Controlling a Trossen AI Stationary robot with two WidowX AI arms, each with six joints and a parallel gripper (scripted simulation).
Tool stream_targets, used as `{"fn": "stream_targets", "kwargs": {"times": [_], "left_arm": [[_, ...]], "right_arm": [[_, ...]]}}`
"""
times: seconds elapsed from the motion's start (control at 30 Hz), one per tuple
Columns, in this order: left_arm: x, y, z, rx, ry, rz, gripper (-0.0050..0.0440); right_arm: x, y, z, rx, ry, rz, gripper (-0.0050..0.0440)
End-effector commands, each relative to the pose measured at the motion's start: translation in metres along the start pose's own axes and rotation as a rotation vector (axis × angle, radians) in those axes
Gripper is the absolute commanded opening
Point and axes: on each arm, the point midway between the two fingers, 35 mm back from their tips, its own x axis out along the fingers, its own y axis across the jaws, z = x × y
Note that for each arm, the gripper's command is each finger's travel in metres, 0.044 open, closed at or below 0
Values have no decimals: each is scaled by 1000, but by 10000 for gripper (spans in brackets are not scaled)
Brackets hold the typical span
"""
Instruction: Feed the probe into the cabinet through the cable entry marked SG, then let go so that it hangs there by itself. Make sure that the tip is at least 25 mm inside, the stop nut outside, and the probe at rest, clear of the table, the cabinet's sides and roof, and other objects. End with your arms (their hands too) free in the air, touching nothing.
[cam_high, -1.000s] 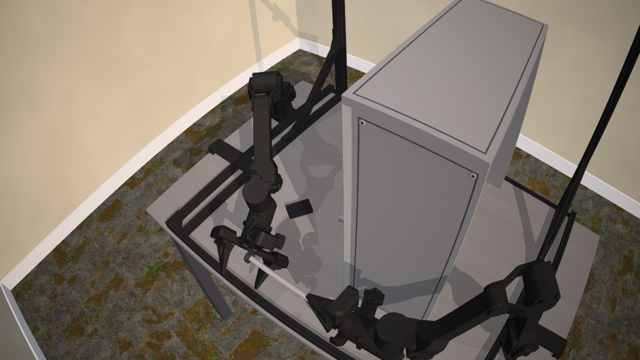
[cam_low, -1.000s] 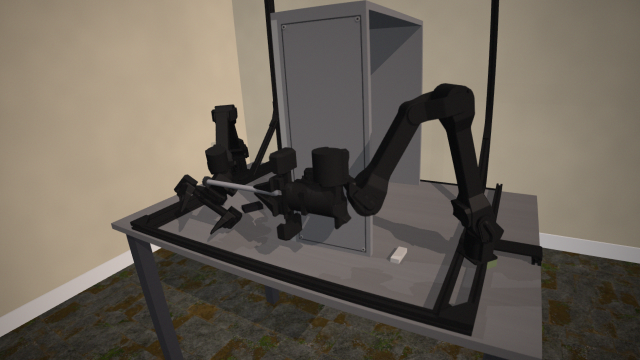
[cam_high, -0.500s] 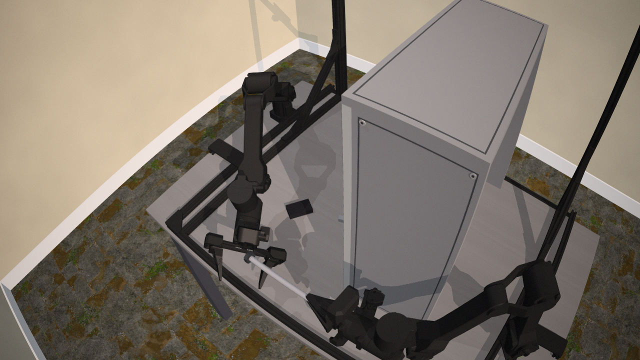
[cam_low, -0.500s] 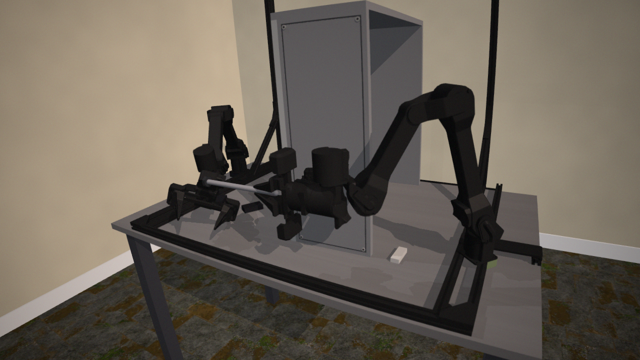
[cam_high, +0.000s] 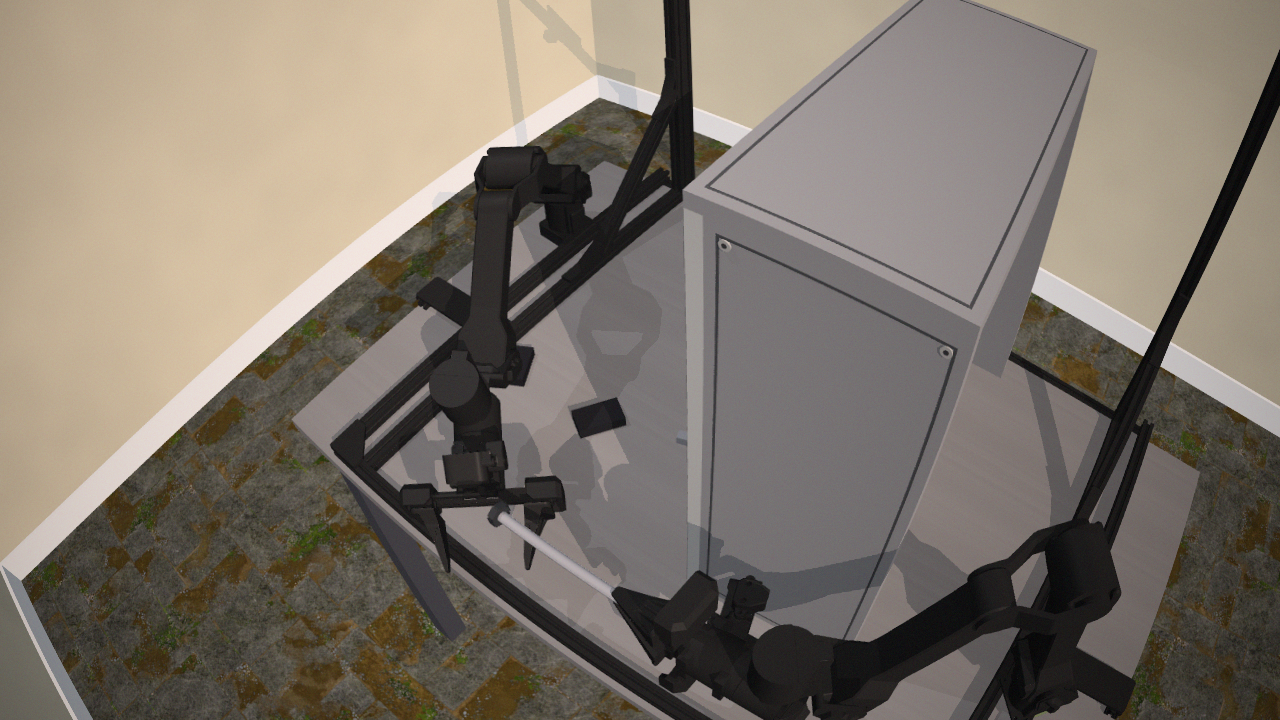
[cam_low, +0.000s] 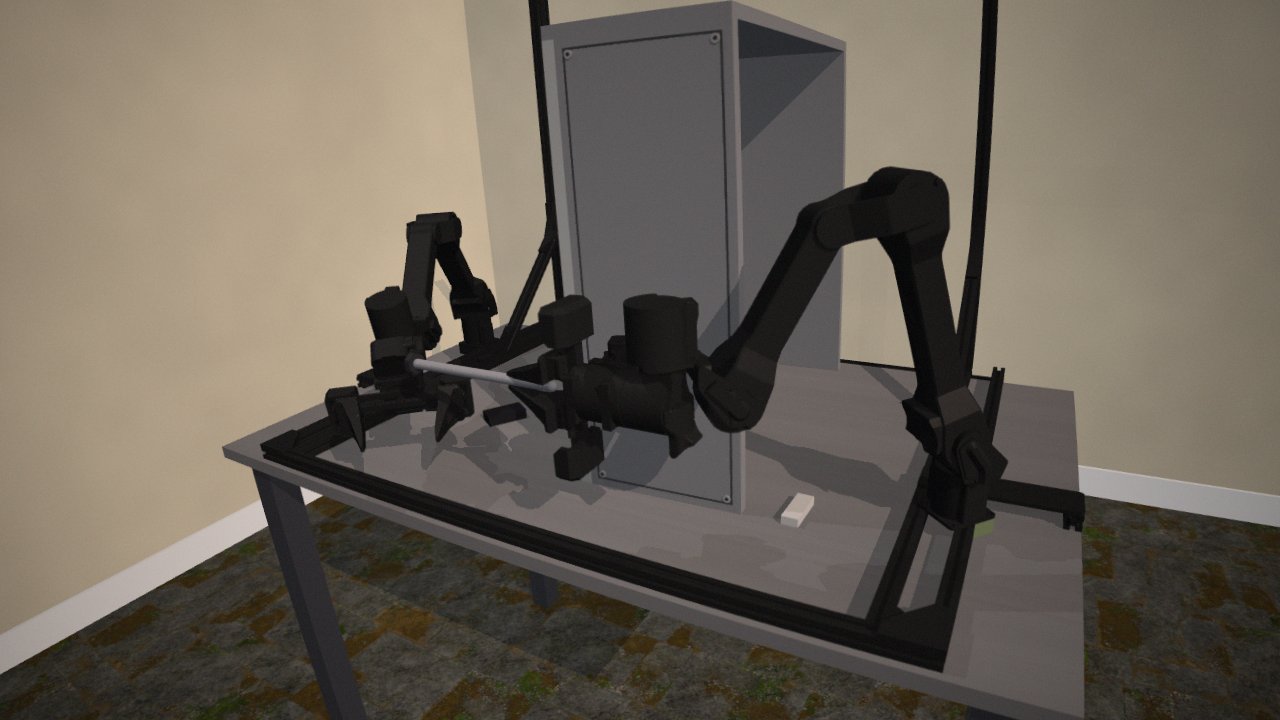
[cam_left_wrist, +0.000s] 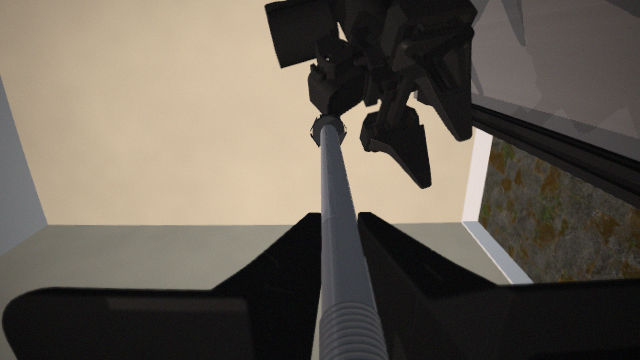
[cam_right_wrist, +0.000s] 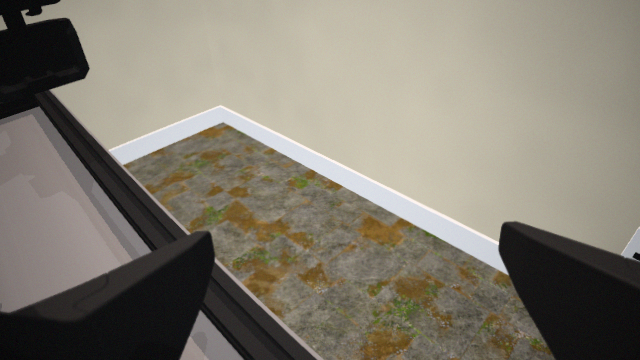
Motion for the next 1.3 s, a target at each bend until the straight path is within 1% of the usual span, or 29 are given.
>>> {"fn": "stream_targets", "kwargs": {"times": [0.0, 0.23, 0.3, 0.47, 0.8, 0.87, 1.07, 1.2, 1.27], "left_arm": [[0, -1, -1, 1, 3, -1, 0], [0, -1, -1, 1, 3, -1, 0], [0, -1, -1, 1, 3, -1, 0], [0, -1, -1, 1, 3, -1, 0], [0, -1, -1, 1, 3, -1, 0], [0, -1, -1, 1, 3, -1, 0], [0, -1, -1, 1, 3, -1, 0], [0, -1, -1, 1, 3, -1, 0], [0, -1, -1, 1, 3, -1, 0]], "right_arm": [[3, 5, 4, 88, -11, 55, 440], [6, 19, 10, 271, -12, 176, 440], [6, 19, 10, 271, -12, 176, 440], [6, 28, 14, 398, 1, 261, 440], [3, 45, 20, 637, 59, 423, 440], [3, 45, 20, 637, 59, 423, 440], [0, 54, 24, 769, 112, 511, 440], [-4, 68, 50, 809, 80, 570, 440], [-7, 66, 51, 845, 99, 594, 440]]}}
